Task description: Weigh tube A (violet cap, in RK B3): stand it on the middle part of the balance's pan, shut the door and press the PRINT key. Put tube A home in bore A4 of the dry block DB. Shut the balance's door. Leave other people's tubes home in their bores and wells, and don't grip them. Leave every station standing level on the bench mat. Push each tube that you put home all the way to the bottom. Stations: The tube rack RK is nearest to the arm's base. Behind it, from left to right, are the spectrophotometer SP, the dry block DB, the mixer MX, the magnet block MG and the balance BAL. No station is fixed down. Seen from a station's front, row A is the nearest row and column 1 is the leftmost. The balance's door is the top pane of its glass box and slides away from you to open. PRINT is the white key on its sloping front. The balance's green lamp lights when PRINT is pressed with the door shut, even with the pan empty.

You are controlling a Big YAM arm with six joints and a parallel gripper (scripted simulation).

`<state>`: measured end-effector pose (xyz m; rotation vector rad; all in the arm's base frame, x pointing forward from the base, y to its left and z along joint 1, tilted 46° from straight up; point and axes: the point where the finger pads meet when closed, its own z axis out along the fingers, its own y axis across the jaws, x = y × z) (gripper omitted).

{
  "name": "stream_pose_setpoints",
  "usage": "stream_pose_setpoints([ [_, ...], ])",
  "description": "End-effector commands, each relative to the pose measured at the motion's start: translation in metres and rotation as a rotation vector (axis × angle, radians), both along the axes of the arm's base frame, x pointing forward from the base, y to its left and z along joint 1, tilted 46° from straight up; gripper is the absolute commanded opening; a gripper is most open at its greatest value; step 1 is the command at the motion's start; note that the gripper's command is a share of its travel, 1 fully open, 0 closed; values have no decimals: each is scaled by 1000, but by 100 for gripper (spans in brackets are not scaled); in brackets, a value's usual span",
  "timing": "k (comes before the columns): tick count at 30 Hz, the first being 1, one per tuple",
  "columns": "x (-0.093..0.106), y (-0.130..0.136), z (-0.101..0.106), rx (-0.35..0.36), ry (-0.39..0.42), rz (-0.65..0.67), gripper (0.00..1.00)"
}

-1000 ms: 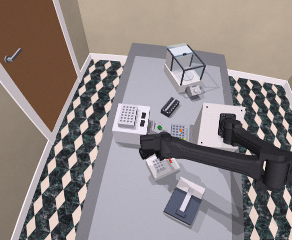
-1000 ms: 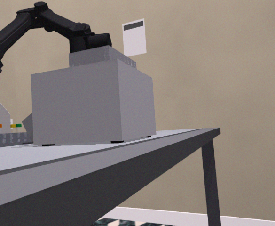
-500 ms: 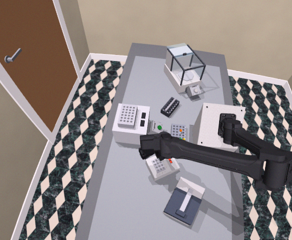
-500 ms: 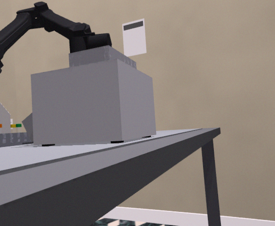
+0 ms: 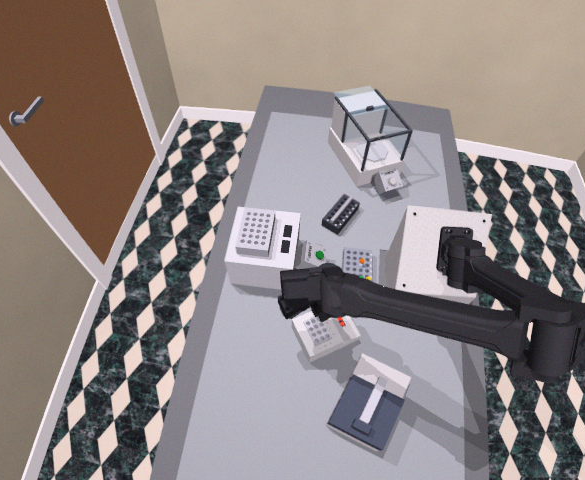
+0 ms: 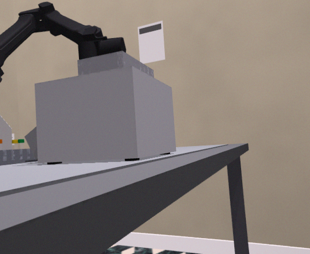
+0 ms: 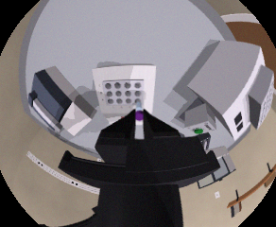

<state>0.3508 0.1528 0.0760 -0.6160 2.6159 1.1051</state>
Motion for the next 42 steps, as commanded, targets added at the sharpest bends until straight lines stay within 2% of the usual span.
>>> stream_pose_setpoints([
  [1,0,7,-4,-12,12,26,9],
  [22,7,11,2,-7,9,17,9],
  [32,-4,11,1,-7,12,17,9],
  [42,-5,11,-3,-7,11,25,9],
])
